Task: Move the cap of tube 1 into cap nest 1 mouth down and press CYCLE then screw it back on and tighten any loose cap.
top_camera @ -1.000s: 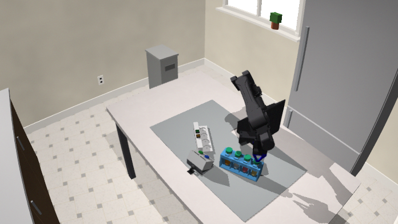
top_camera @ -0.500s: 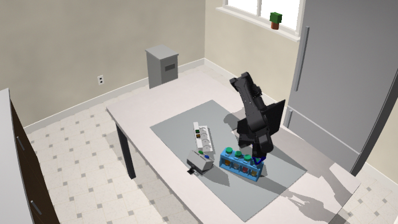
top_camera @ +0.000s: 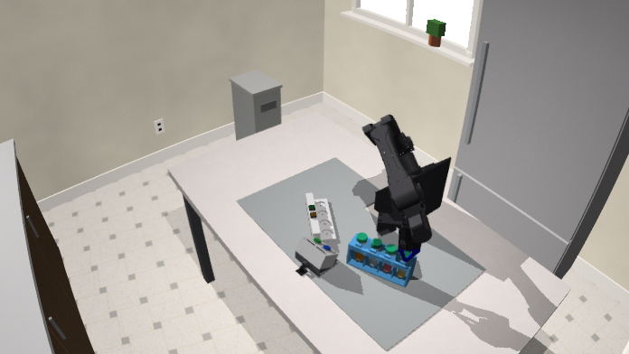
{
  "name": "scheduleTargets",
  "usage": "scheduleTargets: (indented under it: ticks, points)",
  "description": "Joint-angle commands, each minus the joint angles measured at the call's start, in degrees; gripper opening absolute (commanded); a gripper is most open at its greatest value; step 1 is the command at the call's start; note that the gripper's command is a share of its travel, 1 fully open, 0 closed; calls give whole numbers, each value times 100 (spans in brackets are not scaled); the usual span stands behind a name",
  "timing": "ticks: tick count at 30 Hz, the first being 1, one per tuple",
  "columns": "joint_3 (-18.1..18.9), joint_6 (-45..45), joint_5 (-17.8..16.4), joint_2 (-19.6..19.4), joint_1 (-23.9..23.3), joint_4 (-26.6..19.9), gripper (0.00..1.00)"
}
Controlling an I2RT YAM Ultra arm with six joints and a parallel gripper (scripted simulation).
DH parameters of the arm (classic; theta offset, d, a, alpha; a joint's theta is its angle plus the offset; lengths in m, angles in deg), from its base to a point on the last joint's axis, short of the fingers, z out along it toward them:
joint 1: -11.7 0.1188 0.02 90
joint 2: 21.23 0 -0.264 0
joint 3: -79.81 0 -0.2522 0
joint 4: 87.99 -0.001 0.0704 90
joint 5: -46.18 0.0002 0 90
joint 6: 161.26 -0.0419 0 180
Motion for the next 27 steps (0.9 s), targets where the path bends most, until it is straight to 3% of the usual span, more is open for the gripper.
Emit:
scheduleTargets:
  ticks: [1, 6, 7, 21, 27]
  points:
    - [8, 10, 35, 36, 23, 19, 49]
    - [-23, 29, 47, 25, 3, 70, 49]
    - [-24, 29, 47, 26, 3, 71, 0]
    - [-26, 29, 47, 26, 3, 72, 0]
    - [-21, 1746, 46, 26, 4, 67, 0]
